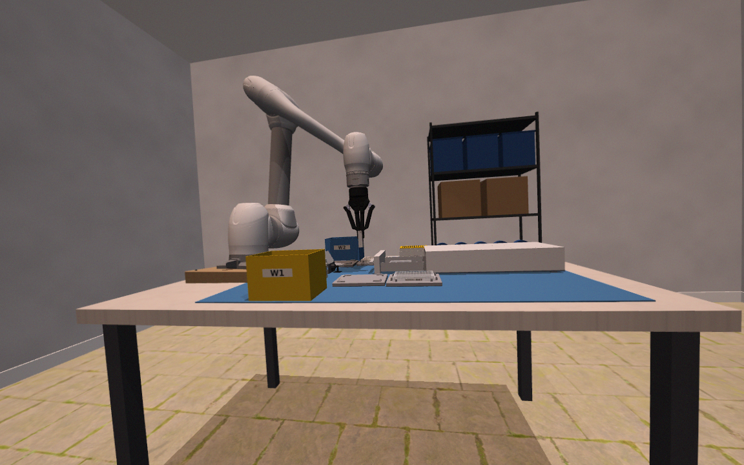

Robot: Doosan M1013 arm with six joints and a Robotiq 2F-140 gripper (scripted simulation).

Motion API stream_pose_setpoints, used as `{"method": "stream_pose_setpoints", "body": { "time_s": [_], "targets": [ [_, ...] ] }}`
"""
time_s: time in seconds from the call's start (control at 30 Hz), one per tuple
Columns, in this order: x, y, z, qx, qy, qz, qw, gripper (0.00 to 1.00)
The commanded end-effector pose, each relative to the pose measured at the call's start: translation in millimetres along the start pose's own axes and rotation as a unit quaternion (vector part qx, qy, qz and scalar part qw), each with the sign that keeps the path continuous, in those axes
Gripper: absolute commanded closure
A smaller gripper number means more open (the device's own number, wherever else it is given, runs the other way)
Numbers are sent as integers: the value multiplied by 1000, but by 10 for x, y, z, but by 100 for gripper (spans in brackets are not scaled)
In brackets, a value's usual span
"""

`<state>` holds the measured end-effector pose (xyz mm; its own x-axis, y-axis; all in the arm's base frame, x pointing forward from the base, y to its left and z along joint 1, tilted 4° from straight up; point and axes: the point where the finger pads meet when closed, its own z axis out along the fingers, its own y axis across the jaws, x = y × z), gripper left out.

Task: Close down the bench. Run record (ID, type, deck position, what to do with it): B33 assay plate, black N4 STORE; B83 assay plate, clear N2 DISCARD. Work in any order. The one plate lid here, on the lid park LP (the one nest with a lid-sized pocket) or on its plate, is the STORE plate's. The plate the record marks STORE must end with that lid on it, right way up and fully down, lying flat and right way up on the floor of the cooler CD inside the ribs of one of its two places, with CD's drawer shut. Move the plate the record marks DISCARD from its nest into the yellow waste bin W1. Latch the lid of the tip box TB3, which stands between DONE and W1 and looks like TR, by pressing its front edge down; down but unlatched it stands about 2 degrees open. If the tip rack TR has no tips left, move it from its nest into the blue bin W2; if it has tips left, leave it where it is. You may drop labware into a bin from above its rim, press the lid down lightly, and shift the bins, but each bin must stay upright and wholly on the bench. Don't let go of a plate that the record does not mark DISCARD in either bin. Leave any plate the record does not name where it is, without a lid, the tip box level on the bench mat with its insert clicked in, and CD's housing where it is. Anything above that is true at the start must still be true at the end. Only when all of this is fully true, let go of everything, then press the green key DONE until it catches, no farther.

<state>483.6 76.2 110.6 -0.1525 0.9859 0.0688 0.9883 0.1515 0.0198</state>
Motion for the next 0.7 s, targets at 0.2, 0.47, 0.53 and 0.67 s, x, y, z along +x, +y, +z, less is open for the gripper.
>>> {"method": "stream_pose_setpoints", "body": {
  "time_s": [0.2,0.47,0.53,0.67],
  "targets": [
    [0,0,93,0,0,0,1000,100],
    [0,0,173,0,0,0,1000,100],
    [0,0,199,0,0,0,1000,100],
    [0,0,253,0,0,0,1000,100]
  ]
}}
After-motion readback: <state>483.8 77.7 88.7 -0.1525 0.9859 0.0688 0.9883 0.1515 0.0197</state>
